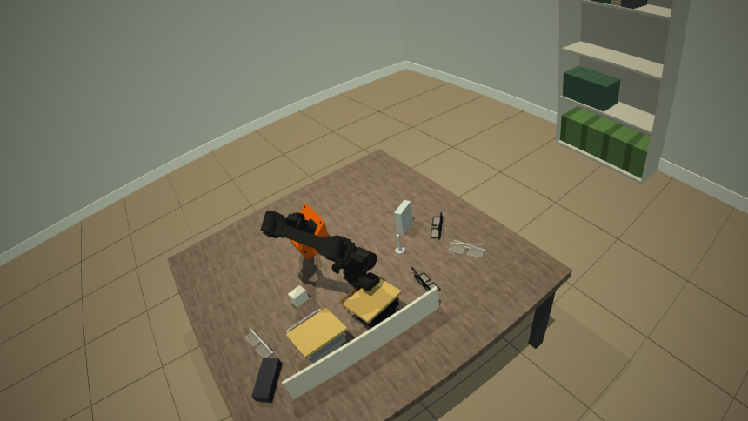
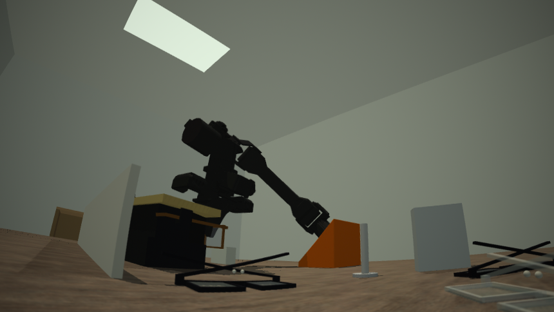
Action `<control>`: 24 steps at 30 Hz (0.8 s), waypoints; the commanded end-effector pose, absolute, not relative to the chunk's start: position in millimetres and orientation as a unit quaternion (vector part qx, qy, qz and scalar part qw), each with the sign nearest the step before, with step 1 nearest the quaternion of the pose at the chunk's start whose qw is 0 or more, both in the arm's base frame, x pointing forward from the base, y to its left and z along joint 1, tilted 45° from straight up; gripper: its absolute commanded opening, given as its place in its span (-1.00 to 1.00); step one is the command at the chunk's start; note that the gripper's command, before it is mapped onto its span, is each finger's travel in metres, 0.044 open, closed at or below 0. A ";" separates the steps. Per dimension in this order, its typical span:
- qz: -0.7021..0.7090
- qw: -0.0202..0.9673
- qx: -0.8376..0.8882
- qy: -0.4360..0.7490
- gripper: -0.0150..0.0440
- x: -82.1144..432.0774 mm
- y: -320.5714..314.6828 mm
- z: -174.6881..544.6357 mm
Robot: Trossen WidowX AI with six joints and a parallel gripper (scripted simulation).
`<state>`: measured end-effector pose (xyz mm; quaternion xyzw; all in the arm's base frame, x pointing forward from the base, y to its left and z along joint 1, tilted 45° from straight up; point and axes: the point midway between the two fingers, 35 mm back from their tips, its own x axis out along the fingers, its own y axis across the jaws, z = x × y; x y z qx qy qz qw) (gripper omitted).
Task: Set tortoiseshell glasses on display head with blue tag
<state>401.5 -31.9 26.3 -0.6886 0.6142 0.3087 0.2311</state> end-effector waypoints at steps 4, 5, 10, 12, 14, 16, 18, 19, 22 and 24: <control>0.309 0.228 -0.689 0.615 -0.49 400.8 -32.8 24.8; 0.309 0.228 -0.689 0.615 -0.49 400.8 -32.8 24.8; 0.309 0.228 -0.689 0.615 -0.49 400.8 -32.8 24.7; 0.309 0.228 -0.689 0.615 -0.49 400.8 -32.8 24.7; 0.309 0.231 -0.688 0.614 -0.40 401.3 -32.1 25.9; 0.309 0.231 -0.688 0.614 -0.22 401.3 -32.1 25.9; 0.309 0.231 -0.688 0.614 -0.13 401.3 -32.1 25.9; 0.309 0.231 -0.688 0.614 -0.13 401.3 -32.1 25.9; 0.309 0.231 -0.688 0.614 -0.13 401.3 -32.1 25.9; 0.309 0.231 -0.688 0.614 -0.13 401.3 -32.1 25.9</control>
